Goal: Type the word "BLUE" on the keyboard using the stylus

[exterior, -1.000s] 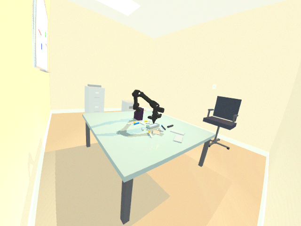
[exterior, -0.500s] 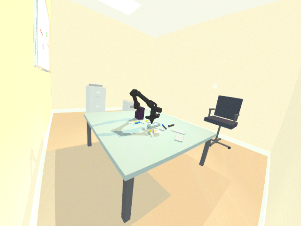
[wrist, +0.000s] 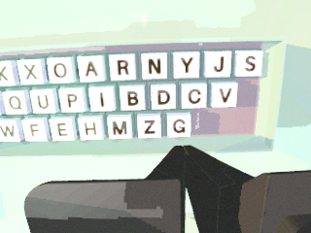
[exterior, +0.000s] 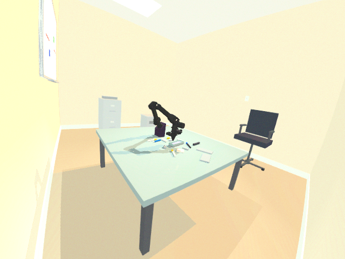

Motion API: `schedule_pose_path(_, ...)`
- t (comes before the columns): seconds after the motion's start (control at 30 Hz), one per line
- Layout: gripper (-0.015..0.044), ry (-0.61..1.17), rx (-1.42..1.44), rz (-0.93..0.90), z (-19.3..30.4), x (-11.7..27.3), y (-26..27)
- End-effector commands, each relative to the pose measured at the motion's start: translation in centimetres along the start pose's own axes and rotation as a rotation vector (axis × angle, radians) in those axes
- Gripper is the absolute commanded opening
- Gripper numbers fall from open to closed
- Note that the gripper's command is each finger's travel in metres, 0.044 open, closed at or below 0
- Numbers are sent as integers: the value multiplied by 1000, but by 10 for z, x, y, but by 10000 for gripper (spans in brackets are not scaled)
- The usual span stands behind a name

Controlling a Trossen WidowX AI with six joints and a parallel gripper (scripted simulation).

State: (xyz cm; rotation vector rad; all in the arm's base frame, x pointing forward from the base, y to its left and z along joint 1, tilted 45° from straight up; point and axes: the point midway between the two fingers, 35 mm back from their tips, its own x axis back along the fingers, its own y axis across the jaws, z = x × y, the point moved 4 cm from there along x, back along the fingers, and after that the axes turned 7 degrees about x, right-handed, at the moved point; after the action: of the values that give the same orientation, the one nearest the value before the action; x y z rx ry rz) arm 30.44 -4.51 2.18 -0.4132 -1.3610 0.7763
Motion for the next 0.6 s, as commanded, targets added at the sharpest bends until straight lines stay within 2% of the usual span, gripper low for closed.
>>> schedule_pose_path(0.0,0,-3,-9,-1,5,0,5)
schedule_pose_path(0.23,0,-3,-9,-2,4,0,8)
schedule_pose_path(0.4,0,-4,-9,-5,-5,0,73)
schedule_pose_path(0.57,0,-4,-9,-5,-5,0,76)
